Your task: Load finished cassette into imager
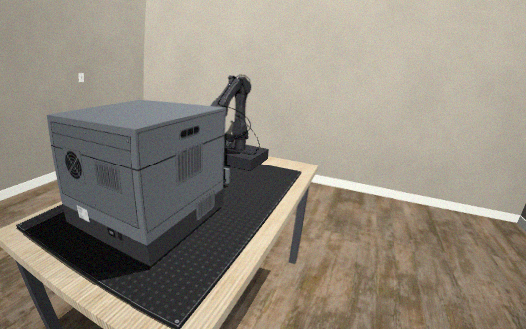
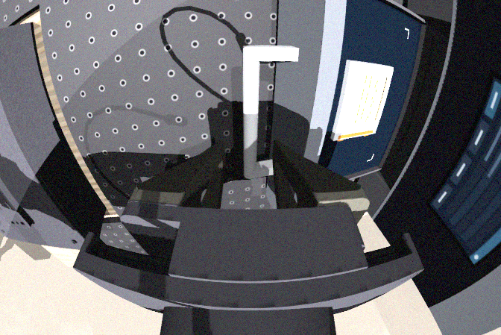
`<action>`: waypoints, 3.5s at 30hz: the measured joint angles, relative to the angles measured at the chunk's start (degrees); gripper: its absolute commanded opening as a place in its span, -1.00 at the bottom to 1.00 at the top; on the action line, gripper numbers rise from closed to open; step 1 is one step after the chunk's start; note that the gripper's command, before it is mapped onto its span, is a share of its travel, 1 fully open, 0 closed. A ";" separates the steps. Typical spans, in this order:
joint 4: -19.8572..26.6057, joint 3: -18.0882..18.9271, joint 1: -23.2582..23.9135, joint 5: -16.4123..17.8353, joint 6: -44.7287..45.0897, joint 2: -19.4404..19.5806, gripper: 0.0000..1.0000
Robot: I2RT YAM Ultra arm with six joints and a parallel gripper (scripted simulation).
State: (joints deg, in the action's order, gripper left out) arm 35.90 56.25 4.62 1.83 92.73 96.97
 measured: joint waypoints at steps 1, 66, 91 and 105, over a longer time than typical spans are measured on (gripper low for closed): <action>-0.35 -0.13 0.00 0.00 0.00 0.20 -0.30; -10.40 -2.62 -0.26 0.02 -0.15 7.56 -1.00; -19.06 -5.84 -0.33 0.20 -0.46 6.91 -1.00; -18.93 -2.03 -0.46 0.20 -0.61 10.01 -1.00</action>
State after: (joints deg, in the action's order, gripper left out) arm 16.97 54.22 4.16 2.02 92.12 106.98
